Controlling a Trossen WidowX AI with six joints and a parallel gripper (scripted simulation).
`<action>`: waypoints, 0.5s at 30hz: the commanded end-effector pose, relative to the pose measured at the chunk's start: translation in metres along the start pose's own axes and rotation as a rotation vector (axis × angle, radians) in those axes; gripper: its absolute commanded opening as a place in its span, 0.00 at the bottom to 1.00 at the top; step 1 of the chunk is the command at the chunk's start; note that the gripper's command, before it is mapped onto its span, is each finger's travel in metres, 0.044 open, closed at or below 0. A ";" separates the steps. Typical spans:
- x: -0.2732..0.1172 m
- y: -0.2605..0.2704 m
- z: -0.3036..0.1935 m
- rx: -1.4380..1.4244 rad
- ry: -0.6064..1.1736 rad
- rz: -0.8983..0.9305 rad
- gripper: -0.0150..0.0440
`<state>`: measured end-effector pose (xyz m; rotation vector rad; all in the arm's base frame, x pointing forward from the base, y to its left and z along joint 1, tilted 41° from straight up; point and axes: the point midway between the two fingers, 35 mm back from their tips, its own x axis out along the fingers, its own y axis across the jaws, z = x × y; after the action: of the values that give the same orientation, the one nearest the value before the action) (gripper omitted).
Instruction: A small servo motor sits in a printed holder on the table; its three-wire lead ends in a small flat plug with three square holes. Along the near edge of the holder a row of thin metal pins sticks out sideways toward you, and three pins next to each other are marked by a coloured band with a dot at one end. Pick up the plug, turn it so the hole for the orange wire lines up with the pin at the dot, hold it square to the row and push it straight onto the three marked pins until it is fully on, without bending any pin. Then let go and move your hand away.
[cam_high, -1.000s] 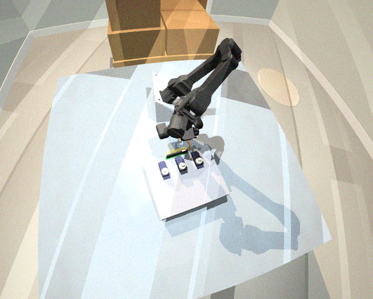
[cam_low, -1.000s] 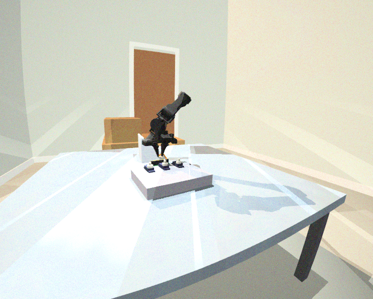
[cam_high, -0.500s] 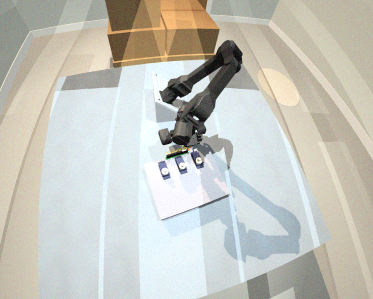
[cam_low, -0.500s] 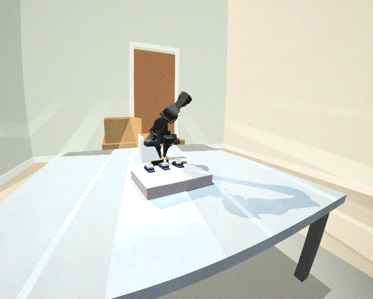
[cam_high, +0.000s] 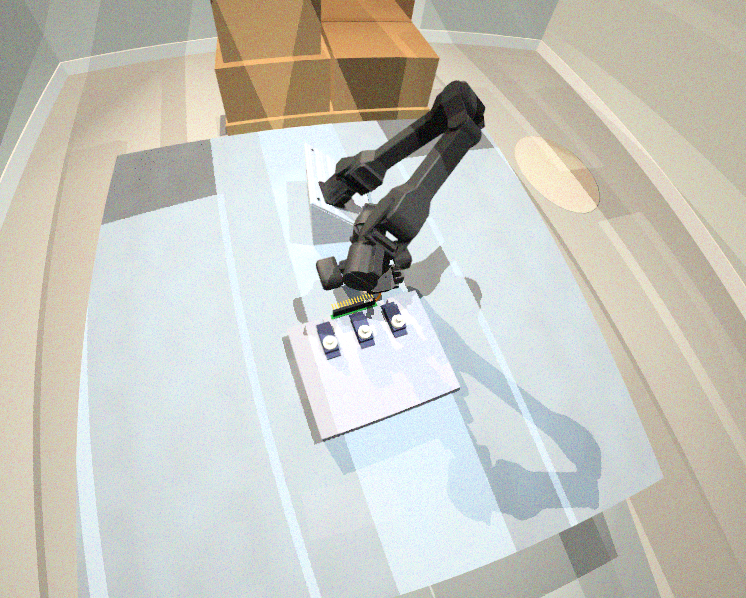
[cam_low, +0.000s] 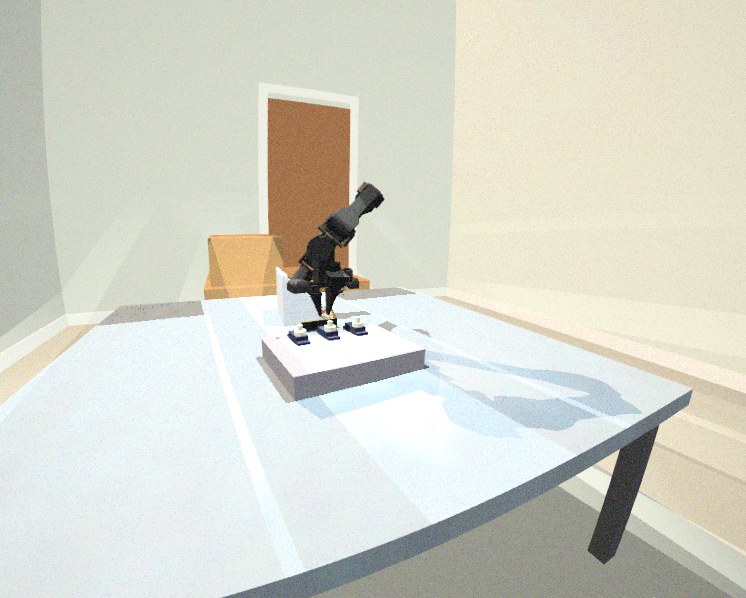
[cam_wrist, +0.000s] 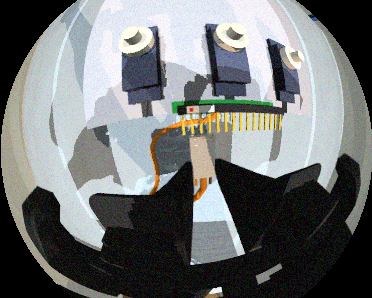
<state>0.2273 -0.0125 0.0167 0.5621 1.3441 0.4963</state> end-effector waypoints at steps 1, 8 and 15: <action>0.000 0.001 0.003 -0.002 -0.002 0.004 0.25; 0.000 0.001 0.007 -0.002 -0.002 0.003 0.25; 0.000 0.002 0.012 -0.002 -0.003 0.004 0.25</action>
<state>0.2361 -0.0128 0.0187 0.5560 1.3419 0.4990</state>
